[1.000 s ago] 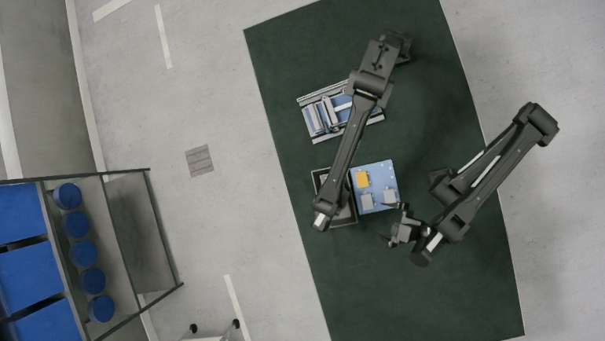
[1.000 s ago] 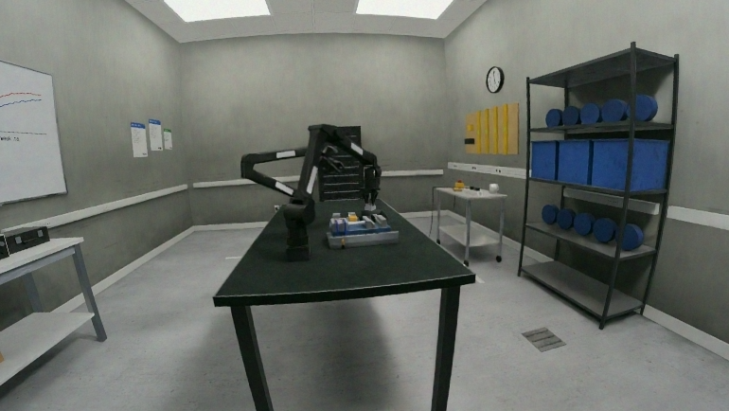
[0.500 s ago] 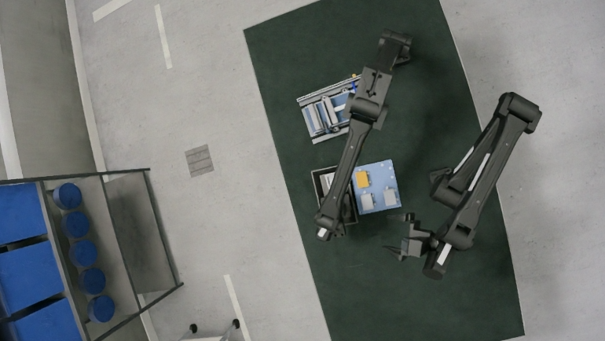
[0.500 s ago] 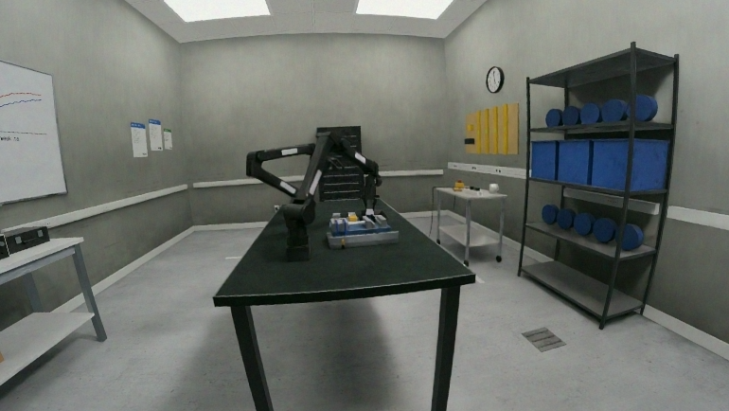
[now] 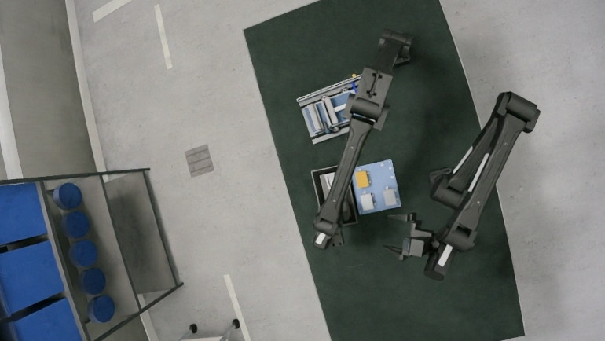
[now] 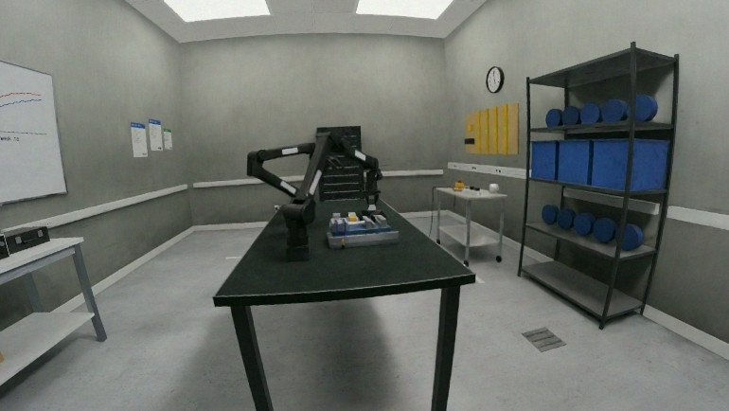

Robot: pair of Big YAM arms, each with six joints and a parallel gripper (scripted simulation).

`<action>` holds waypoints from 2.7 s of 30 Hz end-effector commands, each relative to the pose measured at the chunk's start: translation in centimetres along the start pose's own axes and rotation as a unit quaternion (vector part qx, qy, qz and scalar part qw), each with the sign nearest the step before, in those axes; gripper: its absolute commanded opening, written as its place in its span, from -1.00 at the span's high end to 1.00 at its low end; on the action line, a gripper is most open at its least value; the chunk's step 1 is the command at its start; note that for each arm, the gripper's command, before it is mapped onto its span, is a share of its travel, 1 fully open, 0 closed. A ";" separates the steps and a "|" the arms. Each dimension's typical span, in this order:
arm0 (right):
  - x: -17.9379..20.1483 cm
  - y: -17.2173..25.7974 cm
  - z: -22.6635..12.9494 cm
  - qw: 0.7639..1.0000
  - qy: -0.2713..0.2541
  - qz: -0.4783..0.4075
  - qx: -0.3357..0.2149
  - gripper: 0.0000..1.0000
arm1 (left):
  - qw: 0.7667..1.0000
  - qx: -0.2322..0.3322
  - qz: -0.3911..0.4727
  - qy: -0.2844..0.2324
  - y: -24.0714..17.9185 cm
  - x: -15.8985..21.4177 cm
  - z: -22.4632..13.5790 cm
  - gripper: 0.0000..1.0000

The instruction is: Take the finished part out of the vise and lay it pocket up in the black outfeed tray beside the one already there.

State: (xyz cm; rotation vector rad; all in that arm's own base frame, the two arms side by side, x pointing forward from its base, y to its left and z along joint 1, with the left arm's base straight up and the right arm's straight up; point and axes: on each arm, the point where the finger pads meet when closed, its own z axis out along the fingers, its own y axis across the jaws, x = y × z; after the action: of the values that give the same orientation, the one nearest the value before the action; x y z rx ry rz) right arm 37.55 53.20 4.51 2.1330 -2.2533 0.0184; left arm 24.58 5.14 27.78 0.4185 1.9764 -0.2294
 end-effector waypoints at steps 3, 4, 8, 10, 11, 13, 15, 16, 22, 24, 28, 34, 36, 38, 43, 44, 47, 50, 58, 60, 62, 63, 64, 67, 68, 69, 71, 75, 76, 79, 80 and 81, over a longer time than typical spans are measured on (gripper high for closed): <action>-1.9 -0.8 -0.9 0.999 -0.027 -0.011 0.014 0.44 | 1.000 -0.013 0.021 -0.007 1.1 -2.3 -1.1 -1.00; -2.1 -0.4 -0.5 0.999 -0.027 -0.011 0.014 0.44 | 1.000 -0.014 0.021 -0.007 1.1 -2.3 -1.1 -1.00; -2.3 -0.6 1.2 1.000 -0.024 -0.011 0.012 0.44 | 1.000 -0.014 0.020 -0.007 1.1 -2.3 -1.1 -1.00; -3.1 -1.5 0.7 0.999 -0.034 -0.011 0.018 0.44 | 1.000 -0.014 0.020 -0.007 1.1 -2.3 -1.1 -1.00; -3.0 -1.8 0.8 0.999 -0.032 -0.012 0.017 0.44 | 1.000 -0.014 0.020 -0.007 1.1 -2.3 -1.1 -1.00; -3.1 -2.0 0.3 0.999 -0.032 -0.011 0.017 0.44 | 1.000 -0.014 0.020 -0.007 1.1 -2.3 -1.1 -1.00; -3.3 -1.9 -0.4 0.999 -0.033 -0.013 0.018 0.44 | 1.000 -0.014 0.020 -0.007 1.1 -2.3 -1.1 -1.00; -3.3 -1.9 -0.4 0.999 -0.033 -0.013 0.018 0.44 | 1.000 -0.014 0.020 -0.007 1.1 -2.3 -1.1 -1.00; -1.7 -0.9 4.4 1.000 -0.014 -0.012 0.006 0.44 | 1.000 -0.014 0.020 -0.007 1.1 -2.3 -1.1 -1.00; -2.5 -1.3 1.5 0.999 -0.032 -0.012 0.017 0.44 | 1.000 -0.014 0.020 -0.007 1.1 -2.3 -1.1 -1.00; -1.9 -0.5 -0.3 0.999 -0.031 -0.011 0.017 -0.47 | 1.000 -0.014 0.020 -0.007 1.1 -2.3 -1.1 -1.00; -2.7 -1.0 -3.7 0.999 -0.044 -0.011 0.025 -1.00 | 1.000 -0.014 0.020 -0.007 1.1 -2.3 -1.1 -1.00; -2.6 -1.0 -4.0 0.999 -0.040 -0.011 0.022 -1.00 | 1.000 -0.014 0.020 -0.007 1.1 -2.3 -1.1 -1.00; -2.6 -0.9 -4.9 0.999 -0.040 -0.011 0.022 -1.00 | 1.000 -0.014 0.020 -0.007 1.1 -2.3 -1.1 -1.00; -2.0 -1.4 -5.9 0.998 -0.055 -0.013 0.025 -1.00 | 1.000 -0.014 0.020 -0.007 1.1 -2.3 -1.1 -1.00; -1.7 -1.4 -5.5 0.998 -0.061 -0.013 0.025 -1.00 | 1.000 -0.014 0.020 -0.007 1.1 -2.3 -1.1 -1.00; -1.4 -1.3 -5.0 0.996 -0.084 -0.014 0.025 -1.00 | 1.000 -0.014 0.020 -0.007 1.1 -2.3 -1.1 -1.00; -1.4 -1.4 -4.9 0.993 -0.112 -0.015 0.028 -1.00 | 1.000 -0.014 0.020 -0.007 1.1 -2.3 -1.1 -1.00; -1.0 -1.3 -4.7 0.972 -0.233 -0.005 0.026 -1.00 | 1.000 -0.014 0.020 -0.007 1.1 -2.3 -1.1 -1.00; -0.9 -1.2 -4.6 0.965 -0.260 -0.002 0.024 -1.00 | 1.000 -0.014 0.020 -0.007 1.1 -2.3 -1.1 -1.00; -0.8 -1.1 -4.6 0.959 -0.283 -0.002 0.022 -1.00 | 1.000 -0.014 0.020 -0.007 1.1 -2.3 -1.1 -1.00; -0.8 -1.0 -4.3 0.956 -0.292 -0.002 0.020 -1.00 | 1.000 -0.014 0.020 -0.007 1.1 -2.3 -1.1 -1.00; -0.7 -1.0 -4.1 0.954 -0.299 -0.002 0.019 -1.00 | 1.000 -0.014 0.020 -0.007 1.1 -2.3 -1.1 -1.00; -0.7 -0.8 -4.0 0.948 -0.319 -0.004 0.016 -1.00 | 1.000 -0.014 0.020 -0.007 1.1 -2.3 -1.1 -1.00; -0.7 -0.8 -4.0 0.948 -0.319 -0.004 0.016 -1.00 | 1.000 -0.014 0.020 -0.007 1.1 -2.3 -1.1 -1.00; -1.2 -0.5 -3.9 0.945 -0.325 -0.008 0.015 -1.00 | 1.000 -0.014 0.020 -0.007 1.1 -2.3 -1.1 -1.00; -1.0 -0.5 -4.0 0.943 -0.333 -0.009 0.014 -1.00 | 1.000 -0.014 0.020 -0.007 1.1 -2.3 -1.1 -1.00; -1.6 -0.6 -5.2 0.938 -0.346 -0.019 0.020 -1.00 | 1.000 -0.014 0.020 -0.007 1.1 -2.3 -1.1 -1.00; -1.6 -0.6 -5.1 0.938 -0.346 -0.019 0.021 -1.00 | 1.000 -0.014 0.020 -0.007 1.1 -2.3 -1.1 -1.00; -1.6 -0.6 -4.4 0.940 -0.341 -0.018 0.017 -1.00 | 1.000 -0.014 0.020 -0.007 1.1 -2.3 -1.1 -1.00; -1.6 -0.6 -4.2 0.940 -0.340 -0.018 0.017 -1.00 | 1.000 -0.014 0.020 -0.007 1.1 -2.3 -1.1 -1.00; -1.6 -0.6 -4.2 0.940 -0.340 -0.018 0.016 -1.00 | 1.000 -0.014 0.020 -0.007 1.1 -2.3 -1.1 -1.00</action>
State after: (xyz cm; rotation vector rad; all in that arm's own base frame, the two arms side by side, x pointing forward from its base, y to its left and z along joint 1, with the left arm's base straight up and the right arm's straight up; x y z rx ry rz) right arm 37.43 53.60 6.23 2.4221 -2.5014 -0.7674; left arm 24.56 5.12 27.76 0.4284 1.9743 -0.2238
